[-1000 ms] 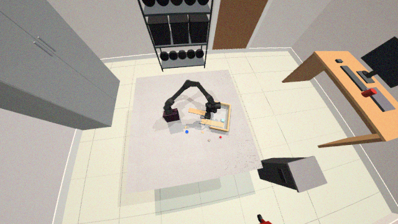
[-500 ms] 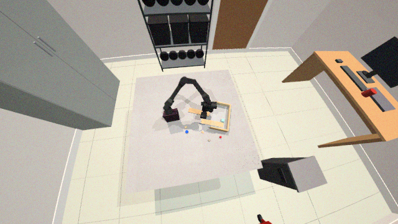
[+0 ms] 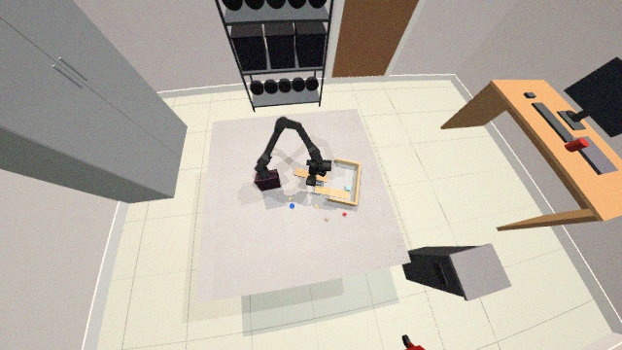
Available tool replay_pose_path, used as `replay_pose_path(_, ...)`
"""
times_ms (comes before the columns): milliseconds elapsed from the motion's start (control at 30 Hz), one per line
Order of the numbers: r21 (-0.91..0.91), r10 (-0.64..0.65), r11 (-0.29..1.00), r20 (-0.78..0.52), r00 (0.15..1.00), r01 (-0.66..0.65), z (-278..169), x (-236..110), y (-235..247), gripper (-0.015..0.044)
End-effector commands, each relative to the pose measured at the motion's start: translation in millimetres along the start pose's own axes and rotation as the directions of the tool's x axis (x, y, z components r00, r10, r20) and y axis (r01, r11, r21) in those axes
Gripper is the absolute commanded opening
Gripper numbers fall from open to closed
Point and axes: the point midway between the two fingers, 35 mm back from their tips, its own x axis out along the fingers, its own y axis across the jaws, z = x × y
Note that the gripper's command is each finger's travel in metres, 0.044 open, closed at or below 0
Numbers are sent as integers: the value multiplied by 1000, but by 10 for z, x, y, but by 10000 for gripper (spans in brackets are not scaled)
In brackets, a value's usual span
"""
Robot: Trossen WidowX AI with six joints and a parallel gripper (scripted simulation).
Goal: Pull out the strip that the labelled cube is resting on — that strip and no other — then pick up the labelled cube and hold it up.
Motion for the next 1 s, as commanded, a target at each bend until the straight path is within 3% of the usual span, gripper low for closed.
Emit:
replay_pose_path(0, -6, -3, 1000, 1, 1000, 3, -126, -1, -45, 0)
replay_pose_path(267, -6, -5, 1000, 2, 1000, 5, -129, -350, -48, 0)
replay_pose_path(967, -6, -5, 1000, 2, 1000, 5, -129, -362, -48, 0)
